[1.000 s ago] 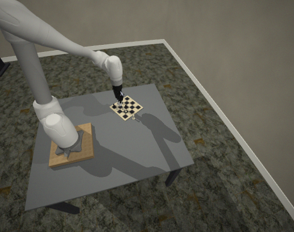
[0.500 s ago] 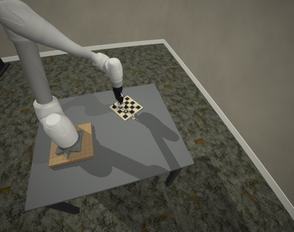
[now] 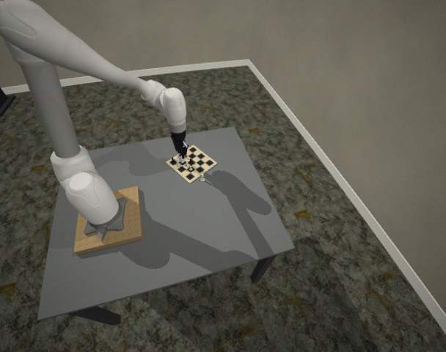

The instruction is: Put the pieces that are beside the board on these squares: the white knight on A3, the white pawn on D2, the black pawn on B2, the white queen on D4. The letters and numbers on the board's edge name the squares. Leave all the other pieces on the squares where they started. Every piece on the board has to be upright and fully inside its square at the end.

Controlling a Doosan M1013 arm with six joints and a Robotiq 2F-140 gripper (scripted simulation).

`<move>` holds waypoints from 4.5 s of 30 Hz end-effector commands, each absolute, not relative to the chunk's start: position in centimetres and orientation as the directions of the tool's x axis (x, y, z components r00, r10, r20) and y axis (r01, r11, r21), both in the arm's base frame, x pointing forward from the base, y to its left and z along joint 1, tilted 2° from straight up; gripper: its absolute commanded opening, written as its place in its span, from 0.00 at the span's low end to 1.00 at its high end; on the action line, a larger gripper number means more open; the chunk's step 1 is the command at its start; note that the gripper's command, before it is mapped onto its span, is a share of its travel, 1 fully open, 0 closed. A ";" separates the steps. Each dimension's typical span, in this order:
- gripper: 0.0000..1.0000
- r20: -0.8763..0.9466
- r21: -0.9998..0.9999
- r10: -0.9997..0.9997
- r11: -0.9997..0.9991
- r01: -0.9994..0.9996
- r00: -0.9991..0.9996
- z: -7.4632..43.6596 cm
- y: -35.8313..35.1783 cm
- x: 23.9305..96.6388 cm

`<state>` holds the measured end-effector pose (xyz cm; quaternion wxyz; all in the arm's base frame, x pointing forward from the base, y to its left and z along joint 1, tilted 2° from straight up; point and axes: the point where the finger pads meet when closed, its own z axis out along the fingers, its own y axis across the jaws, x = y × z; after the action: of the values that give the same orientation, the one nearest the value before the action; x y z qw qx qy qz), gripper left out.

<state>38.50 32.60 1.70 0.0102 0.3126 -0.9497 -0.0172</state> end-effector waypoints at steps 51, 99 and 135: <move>0.00 0.009 0.039 -0.594 0.804 -0.593 -0.804 1.3 32.6 38.5; 0.20 0.009 0.039 -0.594 0.804 -0.593 -0.804 1.3 32.6 38.5; 1.00 0.009 0.039 -0.594 0.804 -0.593 -0.804 10.3 32.4 38.8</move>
<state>38.76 32.38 10.30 0.0102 0.3126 -0.9497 -0.0172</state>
